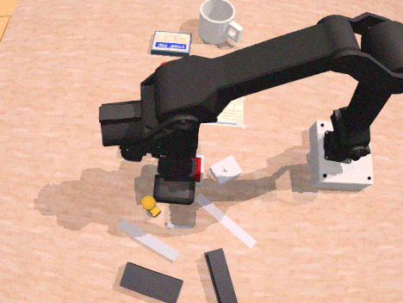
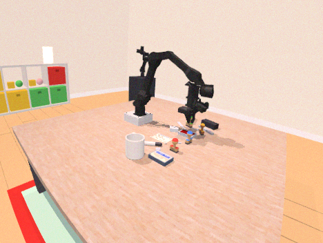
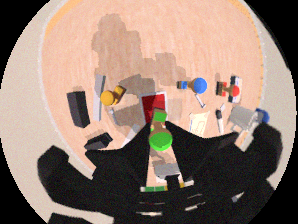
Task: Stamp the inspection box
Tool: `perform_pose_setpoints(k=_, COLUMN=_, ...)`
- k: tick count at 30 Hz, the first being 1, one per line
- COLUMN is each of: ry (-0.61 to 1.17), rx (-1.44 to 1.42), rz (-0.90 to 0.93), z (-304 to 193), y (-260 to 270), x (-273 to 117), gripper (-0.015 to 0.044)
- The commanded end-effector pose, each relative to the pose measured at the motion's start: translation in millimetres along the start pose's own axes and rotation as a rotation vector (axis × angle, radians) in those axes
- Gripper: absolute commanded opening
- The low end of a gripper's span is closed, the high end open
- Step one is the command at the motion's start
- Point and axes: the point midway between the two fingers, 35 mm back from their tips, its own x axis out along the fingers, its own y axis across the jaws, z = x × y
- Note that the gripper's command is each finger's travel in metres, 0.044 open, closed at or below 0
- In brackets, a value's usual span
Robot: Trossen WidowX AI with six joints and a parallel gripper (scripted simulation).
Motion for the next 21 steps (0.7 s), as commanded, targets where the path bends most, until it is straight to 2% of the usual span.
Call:
perform_pose_setpoints(k=1, ry=0.006, rx=-0.002, rz=0.002, z=-1.9, y=0.1, x=4.5, gripper=0.0000)
perform_pose_setpoints(k=21, ry=0.005, rx=-0.001, rz=0.000, z=-2.2, y=0.1, x=17.6, gripper=0.0000)
